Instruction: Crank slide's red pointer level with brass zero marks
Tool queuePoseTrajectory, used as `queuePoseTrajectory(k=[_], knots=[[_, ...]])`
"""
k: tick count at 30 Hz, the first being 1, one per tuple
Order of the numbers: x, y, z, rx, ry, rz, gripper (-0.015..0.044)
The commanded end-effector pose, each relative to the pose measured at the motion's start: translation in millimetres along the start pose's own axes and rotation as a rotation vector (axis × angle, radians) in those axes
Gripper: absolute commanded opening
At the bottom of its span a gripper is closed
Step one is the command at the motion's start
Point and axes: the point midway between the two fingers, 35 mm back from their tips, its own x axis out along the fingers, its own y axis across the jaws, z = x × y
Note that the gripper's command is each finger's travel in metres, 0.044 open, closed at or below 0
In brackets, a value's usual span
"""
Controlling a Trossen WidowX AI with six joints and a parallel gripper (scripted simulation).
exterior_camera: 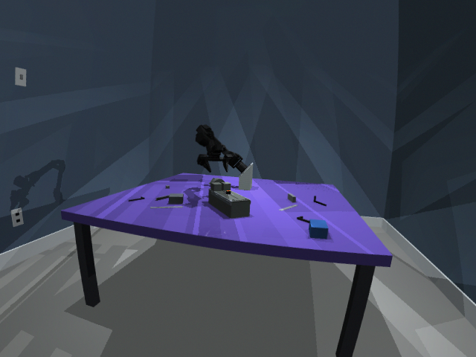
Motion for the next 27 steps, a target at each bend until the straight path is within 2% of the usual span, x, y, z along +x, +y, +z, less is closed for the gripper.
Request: queuePoseTrajectory(k=[1, 6, 27], knots=[[15.7, 2.3, -16.6, -0.005, 0.001, 0.006, 0.044], [29.5, 3.4, -34.3, -0.007, 0.001, 0.003, 0.044], [51.2, 2.5, -54.3, -0.007, 0.002, 0.003, 0.044]])
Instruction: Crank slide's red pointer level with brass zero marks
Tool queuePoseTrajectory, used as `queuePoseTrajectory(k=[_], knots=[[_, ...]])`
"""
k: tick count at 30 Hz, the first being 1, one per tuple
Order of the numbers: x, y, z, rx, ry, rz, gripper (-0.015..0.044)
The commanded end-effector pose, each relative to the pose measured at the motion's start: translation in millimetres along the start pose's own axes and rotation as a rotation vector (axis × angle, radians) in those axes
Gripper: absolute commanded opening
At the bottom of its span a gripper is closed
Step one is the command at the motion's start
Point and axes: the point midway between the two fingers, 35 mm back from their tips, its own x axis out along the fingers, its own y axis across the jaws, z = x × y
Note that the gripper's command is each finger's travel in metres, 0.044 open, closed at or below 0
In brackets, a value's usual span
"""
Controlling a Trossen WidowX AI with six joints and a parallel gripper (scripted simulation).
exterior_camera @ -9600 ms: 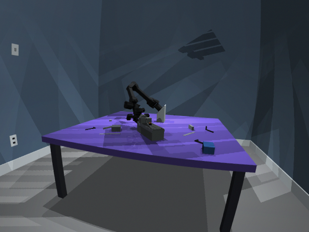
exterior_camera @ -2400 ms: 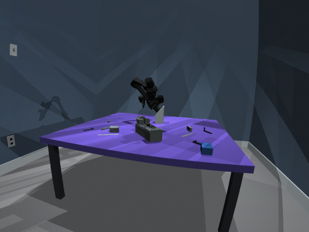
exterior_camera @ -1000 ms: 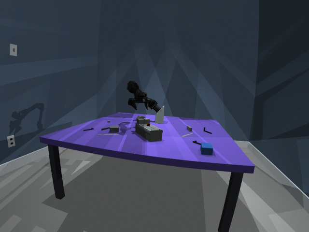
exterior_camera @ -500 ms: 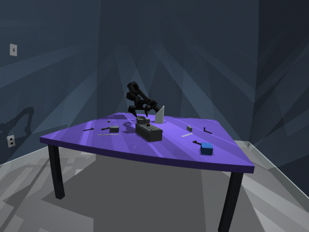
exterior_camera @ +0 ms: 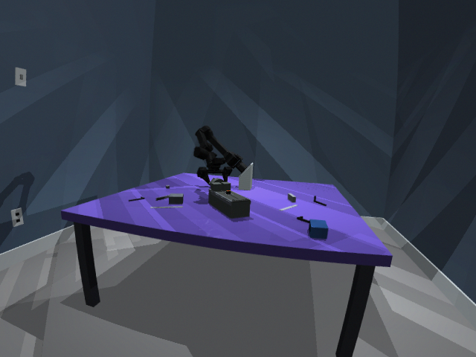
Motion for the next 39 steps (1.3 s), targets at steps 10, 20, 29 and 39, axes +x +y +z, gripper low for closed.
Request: queuePoseTrajectory(k=[10, 20, 29, 39], knots=[[16.1, 2.3, -16.6, -0.005, 0.0, 0.006, 0.044], [25.9, 3.0, -28.1, -0.005, 0.0, 0.005, 0.044], [26.0, 3.0, -28.3, -0.005, 0.0, 0.005, 0.023], [26.0, 3.0, -28.3, -0.005, 0.0, 0.005, 0.0]])
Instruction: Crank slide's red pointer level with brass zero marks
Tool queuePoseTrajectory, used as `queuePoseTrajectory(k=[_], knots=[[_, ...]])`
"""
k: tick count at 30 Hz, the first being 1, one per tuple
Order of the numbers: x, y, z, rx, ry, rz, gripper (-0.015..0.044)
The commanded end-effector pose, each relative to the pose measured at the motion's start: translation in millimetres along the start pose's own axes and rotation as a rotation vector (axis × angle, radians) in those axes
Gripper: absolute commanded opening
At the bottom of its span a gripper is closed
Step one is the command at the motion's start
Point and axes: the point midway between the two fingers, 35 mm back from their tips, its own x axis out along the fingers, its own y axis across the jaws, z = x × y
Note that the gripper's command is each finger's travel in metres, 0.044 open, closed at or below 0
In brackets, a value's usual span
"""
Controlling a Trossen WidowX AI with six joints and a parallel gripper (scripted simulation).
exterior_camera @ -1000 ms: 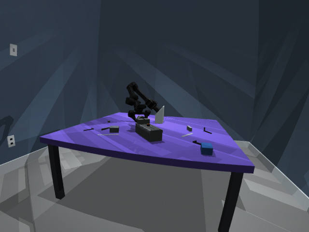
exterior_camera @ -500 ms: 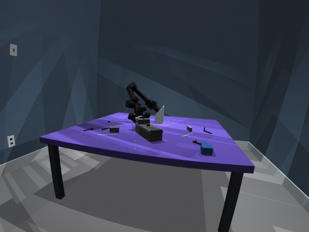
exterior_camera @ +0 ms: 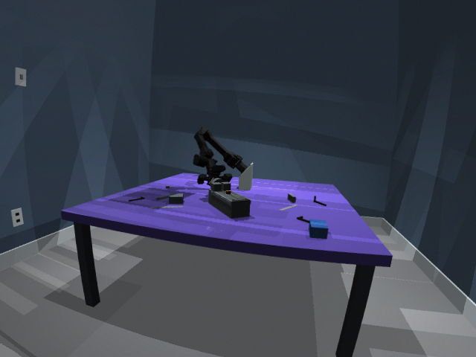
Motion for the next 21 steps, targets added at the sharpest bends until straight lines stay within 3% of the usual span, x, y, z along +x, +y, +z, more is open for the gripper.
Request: queuePoseTrajectory(k=[1, 21], knots=[[0.2, 0.1, 0.6, -0.005, -0.005, 0.001, 0.0], [-3.2, 2.4, 2.8, -0.005, -0.005, 0.001, 0.0]])
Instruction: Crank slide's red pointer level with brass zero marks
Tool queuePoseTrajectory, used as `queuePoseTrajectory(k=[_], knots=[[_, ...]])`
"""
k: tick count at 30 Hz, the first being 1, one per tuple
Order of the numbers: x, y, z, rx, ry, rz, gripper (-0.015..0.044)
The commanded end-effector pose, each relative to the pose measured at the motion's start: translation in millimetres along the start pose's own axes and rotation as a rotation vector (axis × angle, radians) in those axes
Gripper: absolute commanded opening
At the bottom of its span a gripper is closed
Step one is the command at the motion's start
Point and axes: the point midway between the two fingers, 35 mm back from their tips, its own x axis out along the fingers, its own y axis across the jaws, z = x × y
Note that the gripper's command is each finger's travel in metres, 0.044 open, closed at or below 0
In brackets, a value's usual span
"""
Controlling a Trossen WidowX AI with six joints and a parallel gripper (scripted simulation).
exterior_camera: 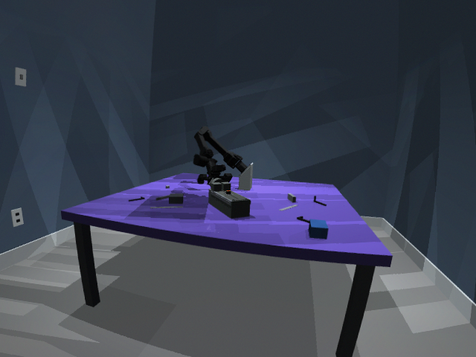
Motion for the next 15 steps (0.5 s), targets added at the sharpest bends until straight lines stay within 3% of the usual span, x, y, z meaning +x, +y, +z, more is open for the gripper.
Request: queuePoseTrajectory(k=[1, 15], knots=[[-2.1, 2.1, 2.1, -0.001, -0.001, 0.003, 0.0], [-6.9, 4.8, 6.9, -0.001, -0.001, 0.003, 0.0]])
